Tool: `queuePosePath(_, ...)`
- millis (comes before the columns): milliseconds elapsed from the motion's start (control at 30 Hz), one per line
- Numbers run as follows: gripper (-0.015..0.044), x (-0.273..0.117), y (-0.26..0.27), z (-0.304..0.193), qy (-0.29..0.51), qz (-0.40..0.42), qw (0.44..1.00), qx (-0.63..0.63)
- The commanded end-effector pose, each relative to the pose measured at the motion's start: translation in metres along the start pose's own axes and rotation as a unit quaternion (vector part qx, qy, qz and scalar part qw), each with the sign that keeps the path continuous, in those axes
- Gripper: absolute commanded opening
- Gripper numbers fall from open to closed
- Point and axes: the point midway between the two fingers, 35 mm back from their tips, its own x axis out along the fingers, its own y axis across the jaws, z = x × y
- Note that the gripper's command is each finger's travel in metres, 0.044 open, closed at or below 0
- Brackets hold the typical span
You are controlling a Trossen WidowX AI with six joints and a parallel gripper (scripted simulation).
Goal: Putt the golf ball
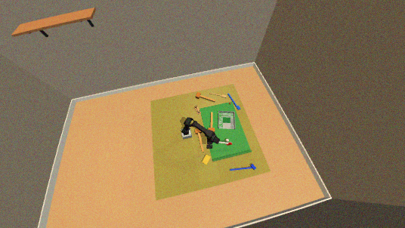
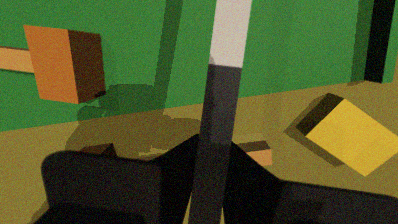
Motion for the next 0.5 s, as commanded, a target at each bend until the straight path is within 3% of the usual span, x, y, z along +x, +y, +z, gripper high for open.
queuePosePath(0, 0.0, -0.001, -0.004, 0.003, -0.006, -0.003, 1.0, 0.008)
queuePosePath(467, 0.0, 0.037, -0.004, 0.003, -0.006, -0.003, 1.0, 0.008)
